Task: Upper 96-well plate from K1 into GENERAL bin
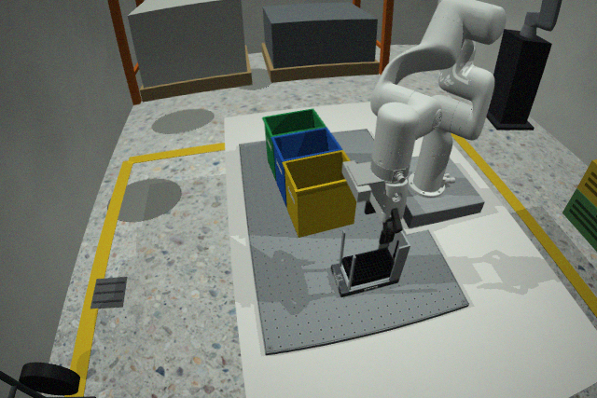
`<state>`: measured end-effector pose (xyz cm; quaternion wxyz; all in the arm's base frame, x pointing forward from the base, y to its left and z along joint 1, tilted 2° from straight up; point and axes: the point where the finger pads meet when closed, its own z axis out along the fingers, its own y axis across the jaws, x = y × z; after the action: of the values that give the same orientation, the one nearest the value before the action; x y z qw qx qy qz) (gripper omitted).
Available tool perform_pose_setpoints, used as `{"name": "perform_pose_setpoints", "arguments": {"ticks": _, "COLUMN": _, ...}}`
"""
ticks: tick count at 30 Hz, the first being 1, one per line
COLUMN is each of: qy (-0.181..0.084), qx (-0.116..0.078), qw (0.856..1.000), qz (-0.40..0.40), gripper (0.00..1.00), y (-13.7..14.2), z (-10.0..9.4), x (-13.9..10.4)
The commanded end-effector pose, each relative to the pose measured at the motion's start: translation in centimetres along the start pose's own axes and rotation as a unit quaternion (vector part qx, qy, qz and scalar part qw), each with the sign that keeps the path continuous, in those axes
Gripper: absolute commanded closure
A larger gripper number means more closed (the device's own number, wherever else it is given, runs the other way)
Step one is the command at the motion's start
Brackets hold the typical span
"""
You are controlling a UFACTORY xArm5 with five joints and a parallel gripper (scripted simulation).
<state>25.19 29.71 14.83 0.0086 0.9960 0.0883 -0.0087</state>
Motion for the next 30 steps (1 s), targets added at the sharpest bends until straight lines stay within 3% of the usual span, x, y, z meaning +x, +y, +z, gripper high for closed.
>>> {"name": "perform_pose_setpoints", "arguments": {"ticks": 1, "qy": 0.001, "qx": 0.001, "qw": 1.000, "qz": 0.000, "gripper": 0.00, "y": -0.1, "z": 0.6, "x": 0.1}}
{"name": "perform_pose_setpoints", "arguments": {"ticks": 30, "qy": 0.001, "qx": 0.001, "qw": 1.000, "qz": 0.000, "gripper": 0.00, "y": -0.1, "z": 4.8, "x": 0.1}}
